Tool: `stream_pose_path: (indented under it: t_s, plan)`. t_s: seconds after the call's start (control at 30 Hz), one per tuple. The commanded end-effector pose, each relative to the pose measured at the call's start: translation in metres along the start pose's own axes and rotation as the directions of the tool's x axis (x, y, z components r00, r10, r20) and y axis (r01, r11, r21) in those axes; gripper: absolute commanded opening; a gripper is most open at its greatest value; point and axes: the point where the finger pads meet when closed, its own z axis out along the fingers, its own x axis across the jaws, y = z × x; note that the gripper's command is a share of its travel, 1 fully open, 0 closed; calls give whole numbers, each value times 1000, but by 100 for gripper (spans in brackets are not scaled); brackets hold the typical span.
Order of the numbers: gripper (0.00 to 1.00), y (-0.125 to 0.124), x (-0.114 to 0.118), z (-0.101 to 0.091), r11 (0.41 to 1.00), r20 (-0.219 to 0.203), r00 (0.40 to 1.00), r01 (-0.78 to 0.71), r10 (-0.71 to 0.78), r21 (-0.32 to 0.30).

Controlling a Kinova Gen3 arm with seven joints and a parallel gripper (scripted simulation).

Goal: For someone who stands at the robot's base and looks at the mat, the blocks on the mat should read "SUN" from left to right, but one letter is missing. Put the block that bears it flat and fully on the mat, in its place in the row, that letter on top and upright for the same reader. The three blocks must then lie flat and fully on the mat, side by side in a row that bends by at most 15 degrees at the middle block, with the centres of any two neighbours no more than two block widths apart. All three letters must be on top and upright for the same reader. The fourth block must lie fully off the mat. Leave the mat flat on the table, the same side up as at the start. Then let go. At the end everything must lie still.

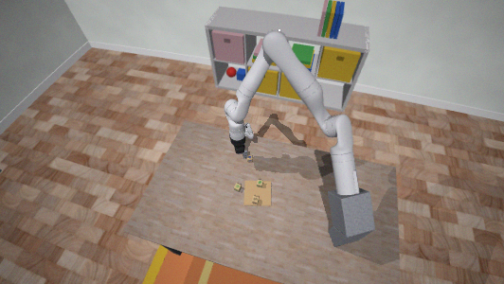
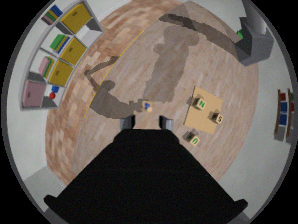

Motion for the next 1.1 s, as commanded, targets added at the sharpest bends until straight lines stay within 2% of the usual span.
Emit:
stream_pose_path:
  t_s: [0.0,0.17,0.3,0.43,0.6,0.67,0.83,1.07]
  plan:
    - [100,1,1,-1,1000,0,1000,4,-4,-2]
    - [100,7,8,-3,999,1,999,50,-50,-2]
    - [100,26,35,-13,977,2,977,213,-213,-3]
    - [100,48,75,-27,904,3,904,428,-428,-3]
    - [100,68,126,-42,764,2,764,646,-646,-1]
    - [100,68,126,-42,764,2,764,646,-646,-1]
    - [100,75,153,-51,671,0,671,742,-742,0]
    - [100,75,155,-51,662,0,662,750,-750,0]
